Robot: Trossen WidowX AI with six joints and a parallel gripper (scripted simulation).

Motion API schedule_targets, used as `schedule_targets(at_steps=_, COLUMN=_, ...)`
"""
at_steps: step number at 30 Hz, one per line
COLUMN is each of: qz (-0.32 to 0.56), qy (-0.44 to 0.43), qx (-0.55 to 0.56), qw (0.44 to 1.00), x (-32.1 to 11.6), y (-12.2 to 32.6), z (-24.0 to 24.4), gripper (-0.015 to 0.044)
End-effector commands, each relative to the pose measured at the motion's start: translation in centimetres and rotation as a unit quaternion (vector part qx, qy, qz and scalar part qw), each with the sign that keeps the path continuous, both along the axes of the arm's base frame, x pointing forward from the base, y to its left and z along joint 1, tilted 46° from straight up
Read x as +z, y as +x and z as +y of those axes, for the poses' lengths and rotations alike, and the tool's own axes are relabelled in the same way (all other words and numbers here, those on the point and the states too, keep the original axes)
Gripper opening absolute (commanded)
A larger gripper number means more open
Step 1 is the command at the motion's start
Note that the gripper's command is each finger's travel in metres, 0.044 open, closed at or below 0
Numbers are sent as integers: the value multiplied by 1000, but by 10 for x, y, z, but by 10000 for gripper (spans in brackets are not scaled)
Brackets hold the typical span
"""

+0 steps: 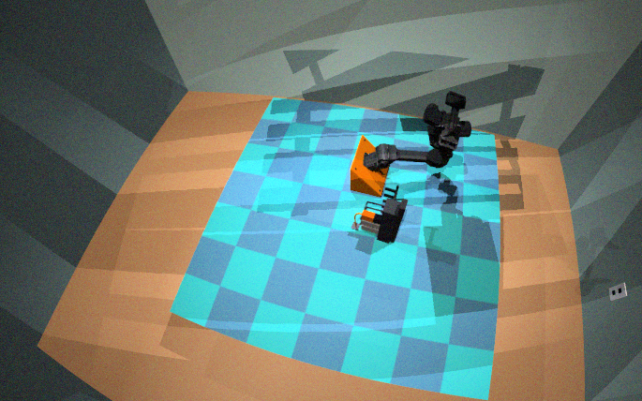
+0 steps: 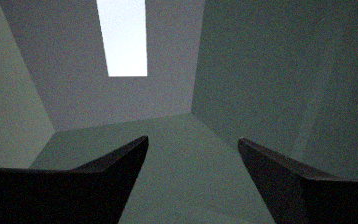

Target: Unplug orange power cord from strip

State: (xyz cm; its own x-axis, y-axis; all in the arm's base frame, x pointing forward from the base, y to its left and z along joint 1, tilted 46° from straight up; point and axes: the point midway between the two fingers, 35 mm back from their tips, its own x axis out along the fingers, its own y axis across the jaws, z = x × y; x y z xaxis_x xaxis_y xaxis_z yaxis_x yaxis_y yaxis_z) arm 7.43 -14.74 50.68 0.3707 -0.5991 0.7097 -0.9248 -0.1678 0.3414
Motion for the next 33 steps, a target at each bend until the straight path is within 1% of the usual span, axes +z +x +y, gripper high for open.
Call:
schedule_targets(at_steps=1, qz=2, qy=2, qx=0, qw=1000, x=-1, y=1, z=-1, gripper=374)
schedule_targets(at_steps=3, qz=19, qy=15, qx=-1, qw=1000, x=-6, y=7, z=-10, gripper=321)
schedule_targets(at_steps=5, qz=54, qy=40, qx=-2, qw=998, x=-17, y=19, z=-26, gripper=269)
schedule_targets(at_steps=9, qz=161, qy=105, qx=7, qw=981, x=-55, y=57, z=-67, gripper=164)
schedule_targets(at_steps=14, qz=309, qy=170, qx=34, qw=935, x=-116, y=103, z=-102, gripper=160)
schedule_targets(at_steps=20, qz=478, qy=215, qx=99, qw=846, x=-199, y=150, z=-116, gripper=160)
schedule_targets(at_steps=23, qz=560, qy=225, qx=150, qw=783, x=-246, y=170, z=-110, gripper=160)
schedule_targets(at_steps=27, qz=651, qy=223, qx=231, qw=688, x=-304, y=189, z=-91, gripper=160)
schedule_targets(at_steps=30, qz=702, qy=213, qx=299, qw=611, x=-343, y=197, z=-69, gripper=160)
schedule_targets(at_steps=33, qz=740, qy=195, qx=381, qw=519, x=-381, y=201, z=-40, gripper=160)
